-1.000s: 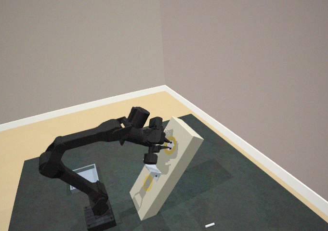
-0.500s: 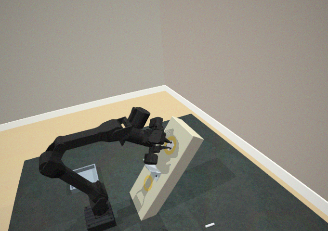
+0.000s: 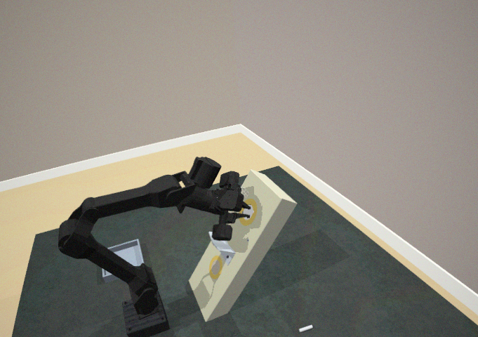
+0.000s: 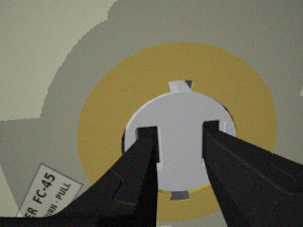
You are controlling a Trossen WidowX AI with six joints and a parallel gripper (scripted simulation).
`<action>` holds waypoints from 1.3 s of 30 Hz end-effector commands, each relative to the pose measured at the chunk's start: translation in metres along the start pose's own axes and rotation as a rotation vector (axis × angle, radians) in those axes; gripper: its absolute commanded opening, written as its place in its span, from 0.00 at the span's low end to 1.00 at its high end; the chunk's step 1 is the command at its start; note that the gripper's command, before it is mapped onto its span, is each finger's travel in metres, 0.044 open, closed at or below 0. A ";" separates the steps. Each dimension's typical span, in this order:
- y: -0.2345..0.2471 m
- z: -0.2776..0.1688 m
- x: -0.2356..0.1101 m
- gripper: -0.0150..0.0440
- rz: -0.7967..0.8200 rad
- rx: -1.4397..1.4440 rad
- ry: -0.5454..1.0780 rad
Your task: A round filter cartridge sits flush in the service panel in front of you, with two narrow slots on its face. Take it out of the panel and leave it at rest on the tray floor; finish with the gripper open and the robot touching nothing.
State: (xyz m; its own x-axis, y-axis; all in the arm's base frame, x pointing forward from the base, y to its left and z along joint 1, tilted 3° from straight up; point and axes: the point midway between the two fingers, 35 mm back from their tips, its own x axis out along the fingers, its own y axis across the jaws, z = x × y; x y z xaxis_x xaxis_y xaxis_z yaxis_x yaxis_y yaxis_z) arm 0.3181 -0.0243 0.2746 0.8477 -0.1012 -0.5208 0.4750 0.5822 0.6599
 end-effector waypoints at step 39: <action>0.000 -0.001 0.007 0.25 0.000 -0.019 0.003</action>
State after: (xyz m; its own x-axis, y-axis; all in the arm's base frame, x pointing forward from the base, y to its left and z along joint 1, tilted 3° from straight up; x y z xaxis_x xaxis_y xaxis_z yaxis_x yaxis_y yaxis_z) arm 0.3226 -0.0251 0.2703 0.8454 -0.1013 -0.5244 0.4776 0.5827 0.6575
